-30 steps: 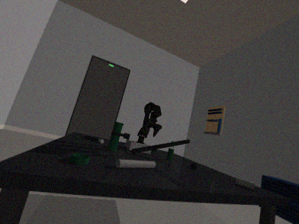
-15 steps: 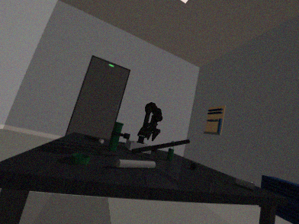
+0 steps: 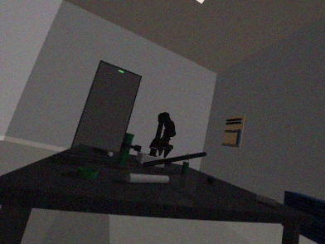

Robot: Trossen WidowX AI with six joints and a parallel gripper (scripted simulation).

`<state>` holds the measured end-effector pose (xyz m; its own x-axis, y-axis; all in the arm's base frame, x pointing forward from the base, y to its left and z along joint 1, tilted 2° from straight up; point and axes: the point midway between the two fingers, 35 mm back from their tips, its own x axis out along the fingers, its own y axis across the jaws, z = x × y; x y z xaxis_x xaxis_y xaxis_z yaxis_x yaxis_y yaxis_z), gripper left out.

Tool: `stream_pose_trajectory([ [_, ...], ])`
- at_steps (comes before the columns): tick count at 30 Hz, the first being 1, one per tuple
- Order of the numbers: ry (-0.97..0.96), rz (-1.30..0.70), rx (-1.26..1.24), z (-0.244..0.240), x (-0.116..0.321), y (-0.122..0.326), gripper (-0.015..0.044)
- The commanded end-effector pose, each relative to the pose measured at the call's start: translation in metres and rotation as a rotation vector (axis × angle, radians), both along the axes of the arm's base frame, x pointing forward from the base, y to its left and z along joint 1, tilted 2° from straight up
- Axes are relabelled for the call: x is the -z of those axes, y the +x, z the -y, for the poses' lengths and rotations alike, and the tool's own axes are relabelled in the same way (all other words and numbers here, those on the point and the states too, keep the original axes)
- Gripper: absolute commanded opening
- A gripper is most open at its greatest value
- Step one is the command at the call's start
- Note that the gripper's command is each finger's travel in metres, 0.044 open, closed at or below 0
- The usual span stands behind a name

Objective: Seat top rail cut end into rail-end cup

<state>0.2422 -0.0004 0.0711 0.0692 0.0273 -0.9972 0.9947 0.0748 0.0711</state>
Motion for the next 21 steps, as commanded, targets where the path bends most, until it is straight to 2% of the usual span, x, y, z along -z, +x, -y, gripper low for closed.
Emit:
stream_pose_trajectory([
  [1,-0.003,-0.01,0.005,0.0,0.006,-0.001,0.044],
  [21,-0.003,-0.01,0.004,0.0,0.039,0.002,0.044],
])
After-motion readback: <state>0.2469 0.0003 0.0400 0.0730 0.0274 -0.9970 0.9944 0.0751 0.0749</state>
